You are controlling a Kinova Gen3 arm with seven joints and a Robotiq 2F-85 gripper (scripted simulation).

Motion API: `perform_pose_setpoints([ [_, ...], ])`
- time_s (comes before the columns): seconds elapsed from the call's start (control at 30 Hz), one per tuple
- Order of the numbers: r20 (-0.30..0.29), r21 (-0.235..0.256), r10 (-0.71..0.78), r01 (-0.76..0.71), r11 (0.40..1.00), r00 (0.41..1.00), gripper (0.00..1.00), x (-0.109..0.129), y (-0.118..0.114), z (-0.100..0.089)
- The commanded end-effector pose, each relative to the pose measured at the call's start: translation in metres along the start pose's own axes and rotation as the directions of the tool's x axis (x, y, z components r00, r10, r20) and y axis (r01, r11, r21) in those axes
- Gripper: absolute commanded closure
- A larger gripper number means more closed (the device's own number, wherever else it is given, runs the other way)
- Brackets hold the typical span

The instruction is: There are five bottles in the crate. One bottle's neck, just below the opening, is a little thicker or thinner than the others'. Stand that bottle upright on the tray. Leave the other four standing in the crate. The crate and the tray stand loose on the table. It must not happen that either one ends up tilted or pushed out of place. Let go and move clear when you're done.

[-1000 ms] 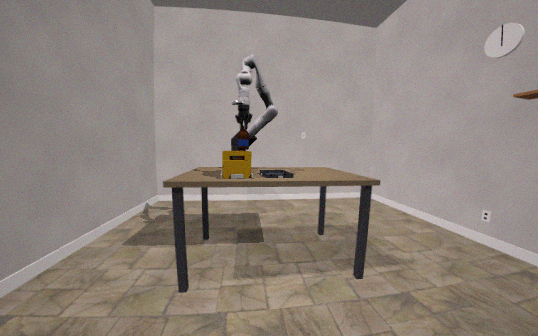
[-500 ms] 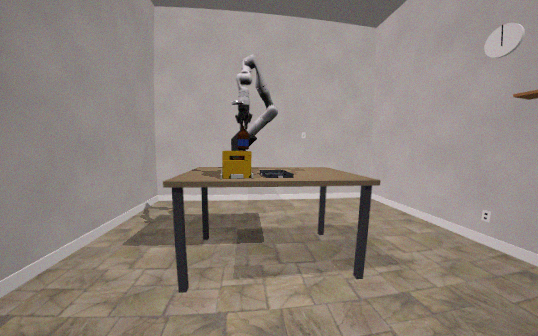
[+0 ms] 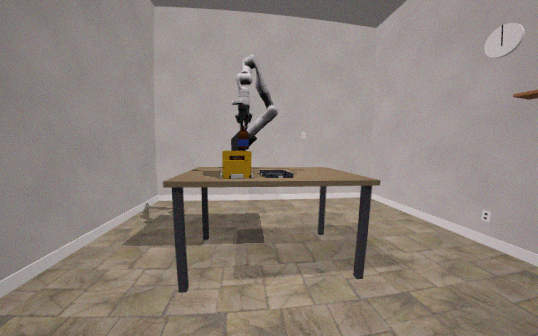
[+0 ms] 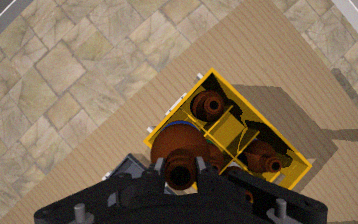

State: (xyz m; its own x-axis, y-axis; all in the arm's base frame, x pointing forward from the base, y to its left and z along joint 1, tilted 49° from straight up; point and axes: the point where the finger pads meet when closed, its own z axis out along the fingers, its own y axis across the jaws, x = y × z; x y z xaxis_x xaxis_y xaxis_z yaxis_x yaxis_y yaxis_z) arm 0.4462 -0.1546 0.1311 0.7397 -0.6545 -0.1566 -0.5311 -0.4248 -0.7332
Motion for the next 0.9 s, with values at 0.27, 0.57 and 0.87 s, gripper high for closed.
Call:
perform_pose_setpoints([
  [0.27, 0.004, -0.001, -0.001, 0.001, 1.0, 1.0, 1.0, -0.004, -0.001, -0.002],
  [0.57, 0.004, -0.001, -0.001, 0.001, 1.0, 1.0, 1.0, -0.008, -0.003, -0.002],
  [0.87, 0.004, -0.001, -0.001, 0.001, 1.0, 1.0, 1.0, -0.012, -0.005, -0.002],
])
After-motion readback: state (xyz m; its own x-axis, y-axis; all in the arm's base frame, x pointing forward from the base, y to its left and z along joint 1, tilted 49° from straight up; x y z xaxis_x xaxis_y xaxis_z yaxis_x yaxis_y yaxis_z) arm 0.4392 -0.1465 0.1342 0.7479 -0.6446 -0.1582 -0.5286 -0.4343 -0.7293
